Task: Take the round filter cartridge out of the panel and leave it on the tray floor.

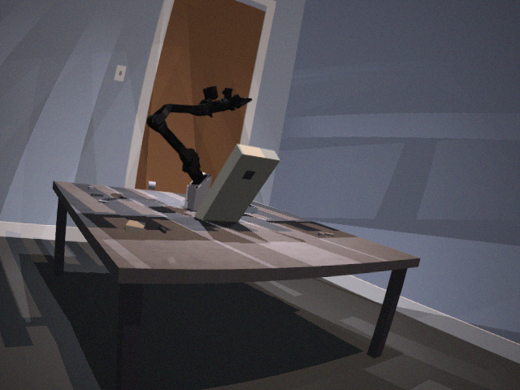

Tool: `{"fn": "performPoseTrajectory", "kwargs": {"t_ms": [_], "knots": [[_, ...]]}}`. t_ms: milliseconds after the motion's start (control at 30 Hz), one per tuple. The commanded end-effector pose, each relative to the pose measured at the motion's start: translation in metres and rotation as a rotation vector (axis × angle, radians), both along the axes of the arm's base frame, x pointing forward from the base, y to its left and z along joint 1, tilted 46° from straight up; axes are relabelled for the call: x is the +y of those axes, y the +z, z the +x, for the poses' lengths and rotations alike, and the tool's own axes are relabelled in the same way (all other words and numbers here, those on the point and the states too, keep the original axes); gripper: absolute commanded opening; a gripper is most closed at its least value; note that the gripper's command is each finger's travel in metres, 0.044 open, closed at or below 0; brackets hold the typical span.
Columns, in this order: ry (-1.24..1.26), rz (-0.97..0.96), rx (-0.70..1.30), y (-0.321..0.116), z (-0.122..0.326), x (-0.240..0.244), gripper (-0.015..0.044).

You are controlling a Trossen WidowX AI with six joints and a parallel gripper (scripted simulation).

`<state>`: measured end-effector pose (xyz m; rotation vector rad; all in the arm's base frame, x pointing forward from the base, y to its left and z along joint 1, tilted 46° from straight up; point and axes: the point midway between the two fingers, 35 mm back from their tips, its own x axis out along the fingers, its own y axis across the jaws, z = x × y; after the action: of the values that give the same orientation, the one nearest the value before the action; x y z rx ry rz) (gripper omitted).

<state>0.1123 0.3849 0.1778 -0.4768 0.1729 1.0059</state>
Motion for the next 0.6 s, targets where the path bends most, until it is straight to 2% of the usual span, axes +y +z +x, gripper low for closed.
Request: {"fn": "performPoseTrajectory", "kwargs": {"t_ms": [0,300,433,567], "knots": [[-0.089,-0.232,-0.175,-0.018,0.044,-0.029,0.0109],[-0.199,-1.025,-0.477,-0.052,0.137,-0.14,0.0109],[-0.159,-1.42,-0.504,-0.061,0.161,-0.199,0.0109],[-0.028,-1.859,-0.443,-0.065,0.174,-0.265,0.0109]]}}
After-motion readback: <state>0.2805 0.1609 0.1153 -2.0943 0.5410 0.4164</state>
